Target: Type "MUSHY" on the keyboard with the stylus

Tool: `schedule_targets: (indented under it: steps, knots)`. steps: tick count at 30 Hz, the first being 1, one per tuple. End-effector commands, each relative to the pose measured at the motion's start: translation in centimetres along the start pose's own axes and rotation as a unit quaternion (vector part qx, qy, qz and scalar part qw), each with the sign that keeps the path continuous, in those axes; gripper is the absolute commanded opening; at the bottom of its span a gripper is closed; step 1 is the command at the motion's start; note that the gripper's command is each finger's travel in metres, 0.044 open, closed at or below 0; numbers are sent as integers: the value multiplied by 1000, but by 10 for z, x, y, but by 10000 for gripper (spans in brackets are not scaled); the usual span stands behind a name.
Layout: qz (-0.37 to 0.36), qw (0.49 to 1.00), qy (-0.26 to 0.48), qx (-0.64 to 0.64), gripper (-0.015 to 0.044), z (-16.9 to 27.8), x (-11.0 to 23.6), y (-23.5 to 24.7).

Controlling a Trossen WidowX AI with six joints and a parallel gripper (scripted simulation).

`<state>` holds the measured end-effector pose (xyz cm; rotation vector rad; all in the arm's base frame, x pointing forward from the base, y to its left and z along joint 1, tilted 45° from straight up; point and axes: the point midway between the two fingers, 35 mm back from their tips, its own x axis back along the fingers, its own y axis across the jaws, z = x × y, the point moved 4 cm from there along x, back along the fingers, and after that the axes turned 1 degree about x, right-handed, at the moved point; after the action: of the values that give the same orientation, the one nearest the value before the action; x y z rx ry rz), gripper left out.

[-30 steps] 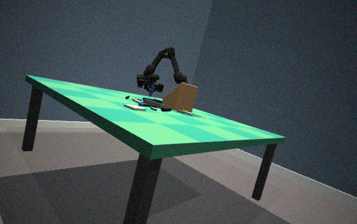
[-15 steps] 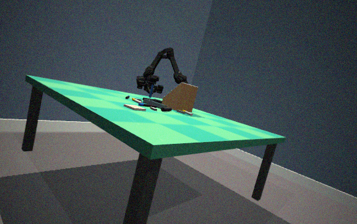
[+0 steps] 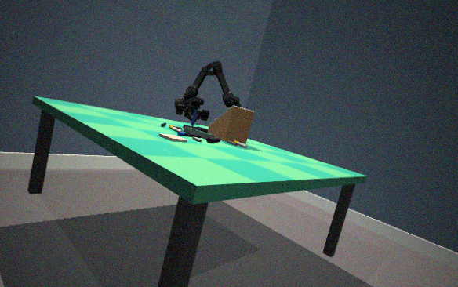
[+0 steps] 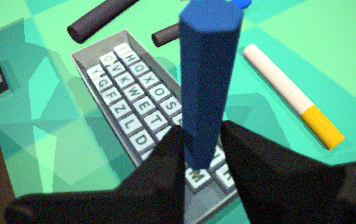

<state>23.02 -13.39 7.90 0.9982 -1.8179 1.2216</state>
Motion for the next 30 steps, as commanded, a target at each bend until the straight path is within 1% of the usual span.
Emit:
schedule_targets:
  steps: [1, 7, 16, 20, 26, 28, 30]
  knots:
    - [1, 1000, 0, 2, 81, 0, 0, 0]
    - [1, 1000, 0, 2, 81, -2, 1, -1]
    - [1, 1000, 0, 2, 81, -30, 18, -1]
    - [5, 1000, -2, 6, 85, -30, 18, -2]
    - [5, 1000, -2, 6, 45, -30, 18, -2]
    - [5, 1000, -2, 6, 0, -31, 18, -1]
    - [4, 1000, -2, 5, 0, -32, 16, 3]
